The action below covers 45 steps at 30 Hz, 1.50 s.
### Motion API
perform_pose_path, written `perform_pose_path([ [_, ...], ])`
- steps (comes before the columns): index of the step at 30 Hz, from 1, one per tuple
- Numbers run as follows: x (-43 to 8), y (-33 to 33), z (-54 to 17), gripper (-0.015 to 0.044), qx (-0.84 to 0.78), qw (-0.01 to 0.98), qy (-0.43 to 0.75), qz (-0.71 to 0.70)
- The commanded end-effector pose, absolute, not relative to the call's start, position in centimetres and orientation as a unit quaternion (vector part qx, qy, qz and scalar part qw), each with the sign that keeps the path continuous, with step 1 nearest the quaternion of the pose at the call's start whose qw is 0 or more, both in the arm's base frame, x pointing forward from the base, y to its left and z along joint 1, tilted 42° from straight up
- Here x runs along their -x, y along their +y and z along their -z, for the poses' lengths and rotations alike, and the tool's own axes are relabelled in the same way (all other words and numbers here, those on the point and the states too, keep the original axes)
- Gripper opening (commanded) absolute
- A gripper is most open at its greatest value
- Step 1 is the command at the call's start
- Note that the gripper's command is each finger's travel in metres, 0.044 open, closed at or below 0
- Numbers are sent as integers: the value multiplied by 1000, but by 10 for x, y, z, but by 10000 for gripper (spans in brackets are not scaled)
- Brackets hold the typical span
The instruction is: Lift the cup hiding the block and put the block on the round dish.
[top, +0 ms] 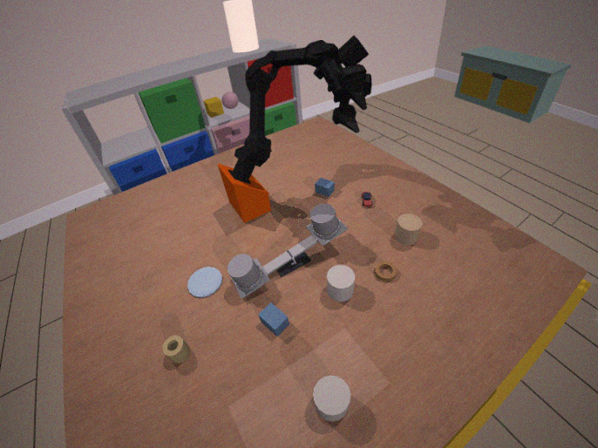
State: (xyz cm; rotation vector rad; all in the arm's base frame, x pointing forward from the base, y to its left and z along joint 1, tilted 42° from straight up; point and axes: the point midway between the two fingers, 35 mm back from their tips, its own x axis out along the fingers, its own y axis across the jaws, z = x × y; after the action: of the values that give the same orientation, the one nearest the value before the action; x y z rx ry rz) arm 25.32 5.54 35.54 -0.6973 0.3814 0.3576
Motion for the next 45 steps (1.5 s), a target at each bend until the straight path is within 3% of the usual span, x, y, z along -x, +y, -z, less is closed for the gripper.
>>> perform_pose_path([
  [1, -261, 45, -327, 440, 326, 900, 227, -180],
  [25, -254, -32, -183, 440, 100, 883, 416, -194],
  [45, -207, -66, -114, 440, -195, 872, 418, -162],
])
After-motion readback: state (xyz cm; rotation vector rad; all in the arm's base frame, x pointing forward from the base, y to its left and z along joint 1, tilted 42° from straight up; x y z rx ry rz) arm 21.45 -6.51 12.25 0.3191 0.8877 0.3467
